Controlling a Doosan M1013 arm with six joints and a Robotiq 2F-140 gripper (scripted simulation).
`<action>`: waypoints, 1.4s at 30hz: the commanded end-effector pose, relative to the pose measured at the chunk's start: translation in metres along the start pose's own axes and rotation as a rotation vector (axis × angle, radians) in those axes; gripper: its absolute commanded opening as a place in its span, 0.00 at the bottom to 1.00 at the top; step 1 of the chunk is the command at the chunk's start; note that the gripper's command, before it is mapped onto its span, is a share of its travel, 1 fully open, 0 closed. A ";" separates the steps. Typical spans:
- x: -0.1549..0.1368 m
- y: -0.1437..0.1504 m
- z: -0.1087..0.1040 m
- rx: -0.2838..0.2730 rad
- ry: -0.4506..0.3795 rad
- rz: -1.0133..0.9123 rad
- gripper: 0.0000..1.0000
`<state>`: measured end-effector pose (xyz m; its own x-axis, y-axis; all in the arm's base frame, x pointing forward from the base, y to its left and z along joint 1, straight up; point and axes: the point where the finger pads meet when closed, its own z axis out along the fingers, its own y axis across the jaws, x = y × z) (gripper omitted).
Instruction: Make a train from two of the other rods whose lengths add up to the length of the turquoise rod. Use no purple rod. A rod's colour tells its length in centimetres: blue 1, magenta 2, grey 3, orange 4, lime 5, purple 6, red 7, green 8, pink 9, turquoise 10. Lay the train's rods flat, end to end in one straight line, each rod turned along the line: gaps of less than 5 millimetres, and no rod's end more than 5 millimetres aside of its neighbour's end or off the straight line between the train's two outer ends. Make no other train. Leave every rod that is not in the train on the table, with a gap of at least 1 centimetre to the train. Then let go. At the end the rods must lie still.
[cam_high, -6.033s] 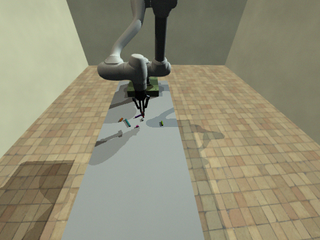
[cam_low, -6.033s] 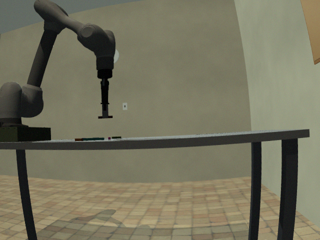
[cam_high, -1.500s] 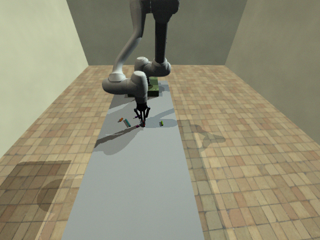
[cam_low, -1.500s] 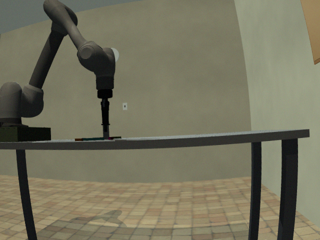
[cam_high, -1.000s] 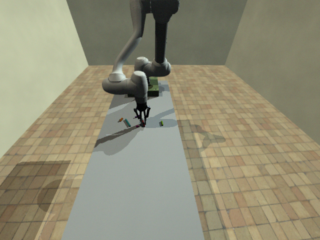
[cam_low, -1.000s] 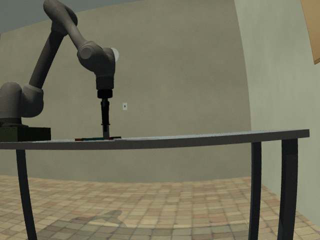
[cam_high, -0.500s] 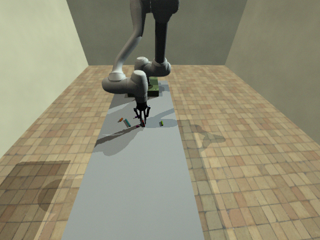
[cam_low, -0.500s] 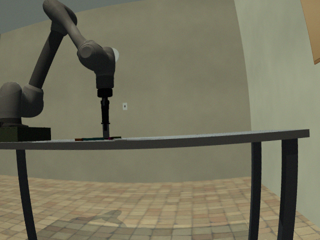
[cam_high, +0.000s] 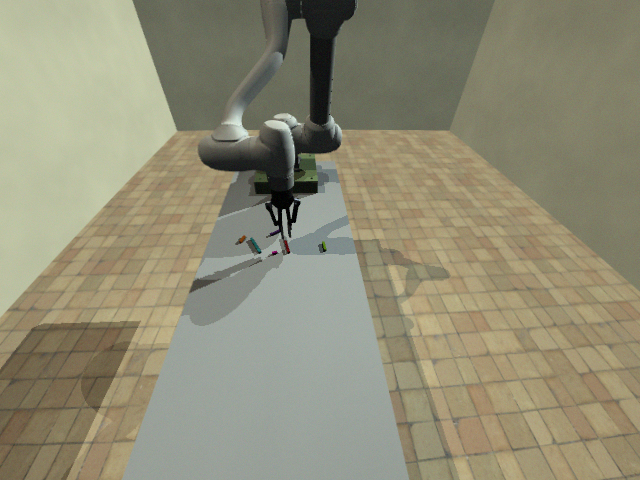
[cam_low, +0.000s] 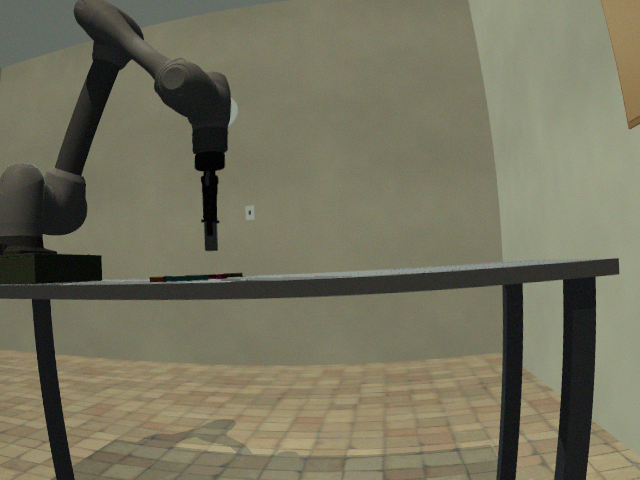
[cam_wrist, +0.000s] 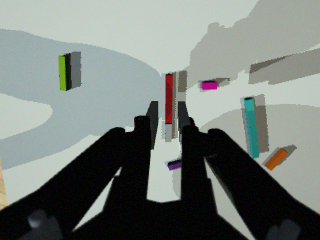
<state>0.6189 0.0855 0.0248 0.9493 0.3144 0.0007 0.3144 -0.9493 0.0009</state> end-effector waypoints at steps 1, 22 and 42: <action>0.000 0.000 -0.009 0.000 0.000 0.000 0.15; 0.000 0.000 -0.025 0.000 0.000 0.000 1.00; 0.000 0.000 -0.040 0.000 0.000 0.000 1.00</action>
<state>0.6190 0.0855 0.0608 0.9493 0.3145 0.0007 0.3145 -0.9493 0.0010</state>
